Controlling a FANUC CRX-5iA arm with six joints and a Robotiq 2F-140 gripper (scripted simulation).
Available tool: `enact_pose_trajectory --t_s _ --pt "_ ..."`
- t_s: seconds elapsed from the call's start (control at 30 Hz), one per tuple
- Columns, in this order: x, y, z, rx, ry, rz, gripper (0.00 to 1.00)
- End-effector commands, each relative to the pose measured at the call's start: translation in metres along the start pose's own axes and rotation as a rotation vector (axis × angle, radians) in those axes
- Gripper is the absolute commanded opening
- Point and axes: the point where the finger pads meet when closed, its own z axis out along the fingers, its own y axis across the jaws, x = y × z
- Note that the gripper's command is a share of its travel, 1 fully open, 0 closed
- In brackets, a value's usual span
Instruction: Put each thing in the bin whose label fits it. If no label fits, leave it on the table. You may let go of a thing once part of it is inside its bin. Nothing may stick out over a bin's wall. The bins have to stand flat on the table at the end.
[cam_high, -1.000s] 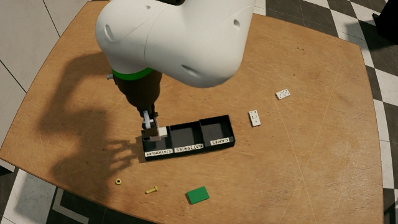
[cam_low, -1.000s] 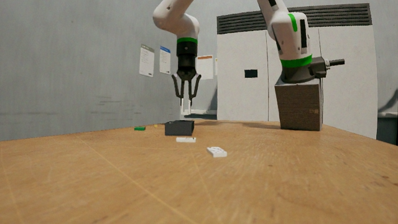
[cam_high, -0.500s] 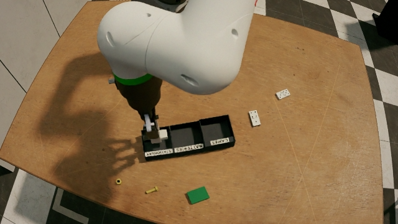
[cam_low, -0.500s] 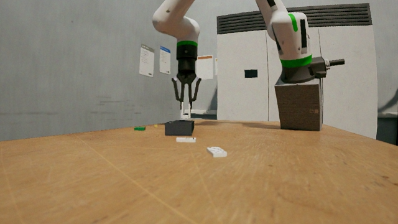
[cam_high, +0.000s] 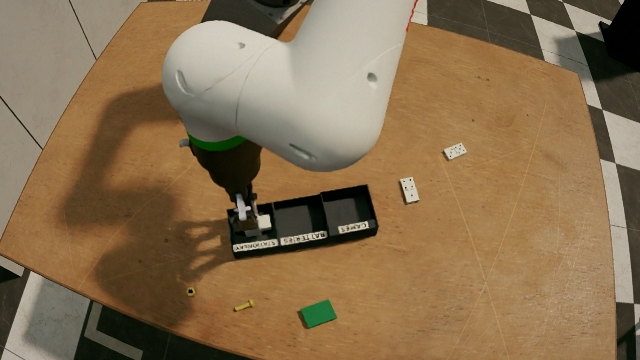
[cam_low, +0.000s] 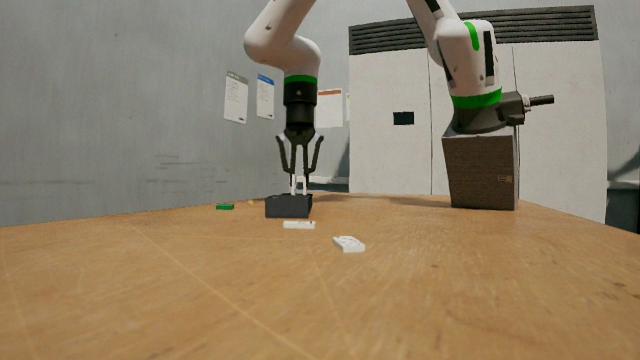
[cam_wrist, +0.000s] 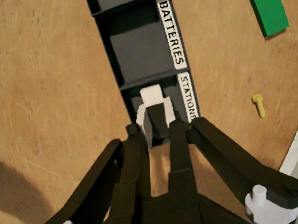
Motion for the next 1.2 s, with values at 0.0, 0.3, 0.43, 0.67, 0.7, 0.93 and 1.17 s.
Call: enact_pose_trajectory --t_s 0.0,0.3,0.43,0.67,0.7,0.93,1.17 --pt "-0.0002 0.0002 0.0025 0.0 0.0 0.0 0.2" --pt "-0.0003 0.0002 0.0025 0.0 0.0 0.0 0.2" --pt "-0.0003 0.0002 0.0025 0.0 0.0 0.0 0.26" --pt "-0.0003 0.0002 0.0025 0.0 0.0 0.0 0.26" --pt "-0.0003 0.0002 0.0025 0.0 0.0 0.0 0.26" --pt "-0.0003 0.0002 0.0012 0.0 0.0 0.0 0.26" --pt "-0.0003 0.0002 -0.0055 0.0 0.0 0.0 0.26"
